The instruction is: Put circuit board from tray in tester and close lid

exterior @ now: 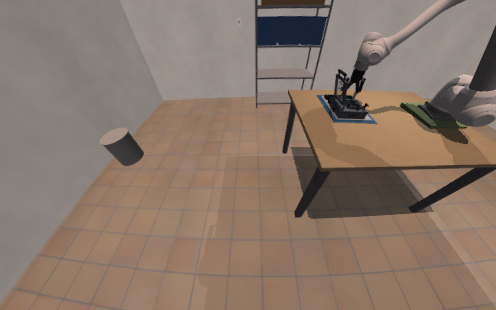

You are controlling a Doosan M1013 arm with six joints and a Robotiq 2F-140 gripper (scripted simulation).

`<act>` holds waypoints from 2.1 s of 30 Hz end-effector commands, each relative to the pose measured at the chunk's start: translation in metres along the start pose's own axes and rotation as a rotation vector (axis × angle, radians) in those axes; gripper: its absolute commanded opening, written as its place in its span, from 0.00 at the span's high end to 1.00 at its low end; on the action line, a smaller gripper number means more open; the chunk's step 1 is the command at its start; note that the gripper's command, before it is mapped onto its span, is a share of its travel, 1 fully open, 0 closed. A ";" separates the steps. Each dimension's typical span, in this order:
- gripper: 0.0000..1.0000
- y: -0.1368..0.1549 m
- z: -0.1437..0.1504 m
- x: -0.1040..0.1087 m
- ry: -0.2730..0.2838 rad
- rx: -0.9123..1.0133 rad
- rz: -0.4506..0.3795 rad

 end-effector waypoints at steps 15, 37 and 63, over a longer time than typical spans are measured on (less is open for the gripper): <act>0.42 0.000 0.000 0.000 0.000 0.000 0.000; 0.46 0.000 0.000 0.000 0.000 0.000 0.000; 0.51 0.000 0.000 0.000 0.000 0.000 0.000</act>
Point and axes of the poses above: the point where the finger pads meet when closed, its own x axis back along the fingers, its own z axis across the jaws, y = z × x, the point moved 10 cm from there along x, back along the fingers, and after that the axes turned 8 degrees about -x, right-handed, at the moved point
